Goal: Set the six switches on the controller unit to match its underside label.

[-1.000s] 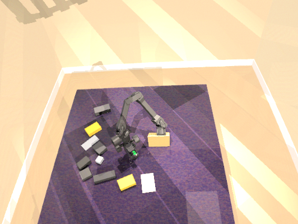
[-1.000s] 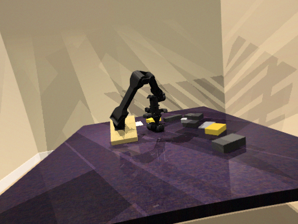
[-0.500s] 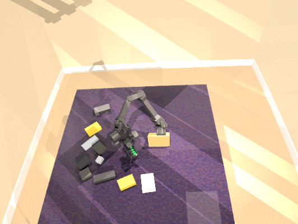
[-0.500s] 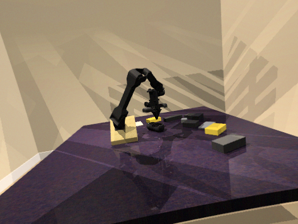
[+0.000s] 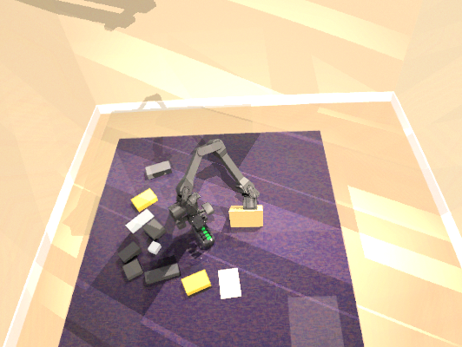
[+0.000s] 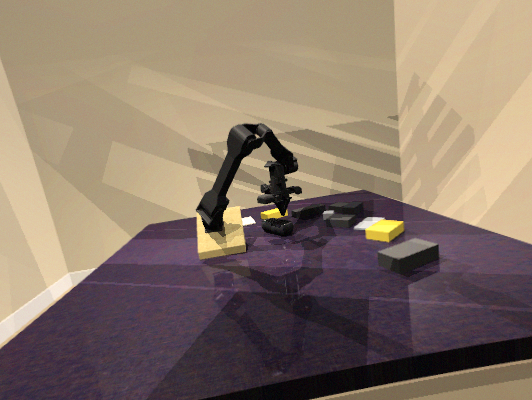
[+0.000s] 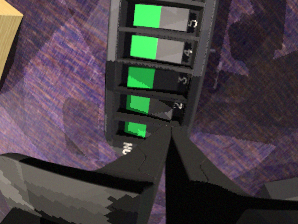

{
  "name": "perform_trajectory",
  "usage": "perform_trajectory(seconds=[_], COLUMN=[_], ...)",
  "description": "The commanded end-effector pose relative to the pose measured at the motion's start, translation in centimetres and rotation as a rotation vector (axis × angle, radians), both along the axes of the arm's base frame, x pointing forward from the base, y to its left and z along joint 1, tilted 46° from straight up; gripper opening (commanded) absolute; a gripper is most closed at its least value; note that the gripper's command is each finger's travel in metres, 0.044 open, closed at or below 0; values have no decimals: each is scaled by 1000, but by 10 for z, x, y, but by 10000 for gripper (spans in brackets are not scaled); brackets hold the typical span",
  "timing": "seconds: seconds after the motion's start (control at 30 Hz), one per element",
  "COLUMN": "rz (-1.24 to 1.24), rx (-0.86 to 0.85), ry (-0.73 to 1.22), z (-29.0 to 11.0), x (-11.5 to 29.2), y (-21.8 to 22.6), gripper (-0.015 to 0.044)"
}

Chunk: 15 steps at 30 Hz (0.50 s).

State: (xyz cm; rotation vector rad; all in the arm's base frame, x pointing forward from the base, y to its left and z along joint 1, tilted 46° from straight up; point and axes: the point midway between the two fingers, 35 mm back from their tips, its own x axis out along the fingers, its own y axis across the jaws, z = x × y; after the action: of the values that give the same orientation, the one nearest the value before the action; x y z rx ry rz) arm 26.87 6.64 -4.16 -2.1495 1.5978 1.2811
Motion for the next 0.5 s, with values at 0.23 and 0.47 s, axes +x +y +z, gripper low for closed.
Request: perform_trajectory(seconds=[0.23,0.47], rz=[1,1], rx=[-12,-12], ry=[15,15], z=[-14,-18], x=[-3,-3], y=[-16,-20], gripper=[0,0])
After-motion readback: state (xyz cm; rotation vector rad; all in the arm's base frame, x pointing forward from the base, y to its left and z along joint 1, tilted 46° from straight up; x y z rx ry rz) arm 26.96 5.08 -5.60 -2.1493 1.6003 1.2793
